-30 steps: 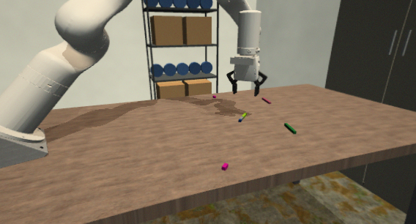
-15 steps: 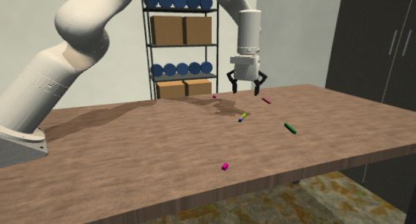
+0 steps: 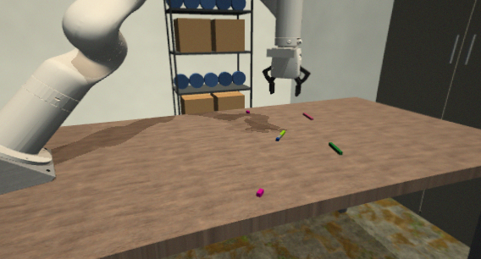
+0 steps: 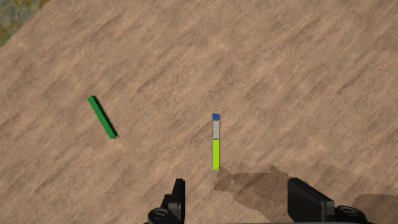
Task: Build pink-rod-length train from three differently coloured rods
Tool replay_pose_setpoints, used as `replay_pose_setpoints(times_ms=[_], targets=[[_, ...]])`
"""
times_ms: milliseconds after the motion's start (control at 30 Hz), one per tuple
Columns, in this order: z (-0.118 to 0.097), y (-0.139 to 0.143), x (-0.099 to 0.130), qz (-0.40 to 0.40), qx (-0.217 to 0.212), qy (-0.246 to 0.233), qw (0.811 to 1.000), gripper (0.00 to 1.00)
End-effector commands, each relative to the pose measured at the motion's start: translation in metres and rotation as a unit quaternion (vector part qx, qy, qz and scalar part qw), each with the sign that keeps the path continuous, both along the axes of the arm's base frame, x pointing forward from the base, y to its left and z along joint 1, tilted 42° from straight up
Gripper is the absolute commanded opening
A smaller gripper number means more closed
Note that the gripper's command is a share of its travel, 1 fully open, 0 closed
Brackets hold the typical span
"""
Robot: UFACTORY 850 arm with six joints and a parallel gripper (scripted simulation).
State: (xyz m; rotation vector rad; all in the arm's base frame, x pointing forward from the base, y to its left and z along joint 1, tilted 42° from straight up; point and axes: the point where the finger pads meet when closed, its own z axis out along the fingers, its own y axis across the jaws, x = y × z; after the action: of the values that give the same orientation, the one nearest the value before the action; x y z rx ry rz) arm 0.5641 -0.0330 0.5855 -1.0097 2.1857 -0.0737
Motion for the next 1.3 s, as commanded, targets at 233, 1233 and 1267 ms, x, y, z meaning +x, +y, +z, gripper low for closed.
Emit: replay_pose_setpoints(times_ms=[233,1233,1267], targets=[[0.026,-0.008,-0.021,0.000,0.000,-0.001,1.000,1.00],[0.026,-0.008,-0.021,0.000,0.000,-0.001,1.000,1.00],[0.026,-0.008,-0.021,0.000,0.000,-0.001,1.000,1.00]])
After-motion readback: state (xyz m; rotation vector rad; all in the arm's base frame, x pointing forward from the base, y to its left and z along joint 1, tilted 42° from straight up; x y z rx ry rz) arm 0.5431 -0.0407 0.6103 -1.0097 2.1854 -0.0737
